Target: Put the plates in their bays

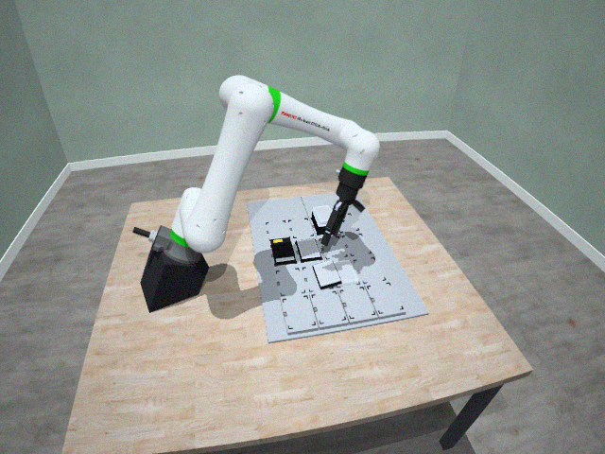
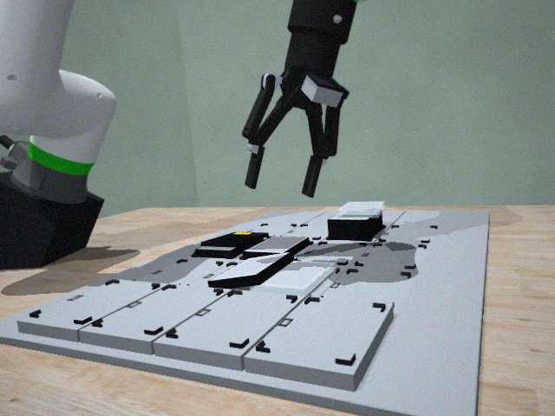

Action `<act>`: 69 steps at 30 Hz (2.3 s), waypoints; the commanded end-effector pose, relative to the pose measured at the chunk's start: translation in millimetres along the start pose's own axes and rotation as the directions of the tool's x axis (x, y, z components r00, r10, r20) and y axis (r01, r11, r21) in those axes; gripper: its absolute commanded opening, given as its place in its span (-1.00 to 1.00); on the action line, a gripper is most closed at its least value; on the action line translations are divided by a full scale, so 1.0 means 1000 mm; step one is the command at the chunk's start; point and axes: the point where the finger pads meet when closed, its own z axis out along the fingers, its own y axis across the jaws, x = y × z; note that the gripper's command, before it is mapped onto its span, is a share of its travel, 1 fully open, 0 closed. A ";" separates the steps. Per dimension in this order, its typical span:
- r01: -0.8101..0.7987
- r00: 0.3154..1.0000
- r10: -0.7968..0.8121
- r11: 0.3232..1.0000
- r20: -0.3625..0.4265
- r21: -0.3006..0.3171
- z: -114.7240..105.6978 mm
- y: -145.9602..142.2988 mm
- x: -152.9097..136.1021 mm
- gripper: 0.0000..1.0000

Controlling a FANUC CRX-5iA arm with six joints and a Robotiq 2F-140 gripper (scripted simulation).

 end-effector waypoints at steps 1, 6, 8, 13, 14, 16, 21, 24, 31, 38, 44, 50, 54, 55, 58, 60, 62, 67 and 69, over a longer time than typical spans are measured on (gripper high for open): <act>-0.158 0.986 0.160 0.986 -0.037 0.051 0.000 -0.001 -0.002 0.40; -0.303 0.950 0.309 0.947 -0.042 0.107 0.001 -0.001 -0.005 0.40; -0.332 0.940 0.339 0.936 -0.041 0.119 0.001 -0.001 -0.005 0.40; -0.443 0.890 0.454 0.881 -0.030 0.166 0.002 -0.001 -0.008 0.40; -0.470 0.876 0.482 0.864 -0.026 0.178 0.002 -0.001 -0.008 0.40; -0.522 0.845 0.535 0.829 -0.015 0.201 0.002 -0.001 -0.010 0.40; -0.640 0.754 0.657 0.725 0.022 0.253 0.003 -0.001 -0.011 0.40; -0.699 0.695 0.717 0.658 0.051 0.279 0.003 -0.001 -0.012 0.40; -0.753 0.632 0.771 0.585 0.083 0.301 0.003 0.000 -0.014 0.40; -0.753 0.632 0.771 0.585 0.083 0.301 0.003 0.000 -0.014 0.40; -0.753 0.632 0.770 0.585 0.083 0.301 0.003 0.000 -0.014 0.40; -0.753 0.632 0.771 0.585 0.083 0.301 0.008 0.006 -0.028 1.00; -0.753 0.632 0.771 0.585 0.083 0.301 0.013 0.012 -0.042 1.00; -0.753 0.632 0.771 0.585 0.083 0.301 0.014 0.014 -0.045 1.00; -0.753 0.632 0.771 0.585 0.083 0.301 0.017 0.019 -0.056 1.00; -0.753 0.632 0.771 0.585 0.083 0.301 0.017 0.019 -0.056 1.00; -0.753 0.632 0.771 0.585 0.083 0.301 0.020 0.022 -0.063 1.00; -0.753 0.632 0.771 0.585 0.083 0.301 0.025 0.030 -0.080 1.00; -0.753 0.632 0.771 0.585 0.083 0.301 0.028 0.033 -0.087 1.00</act>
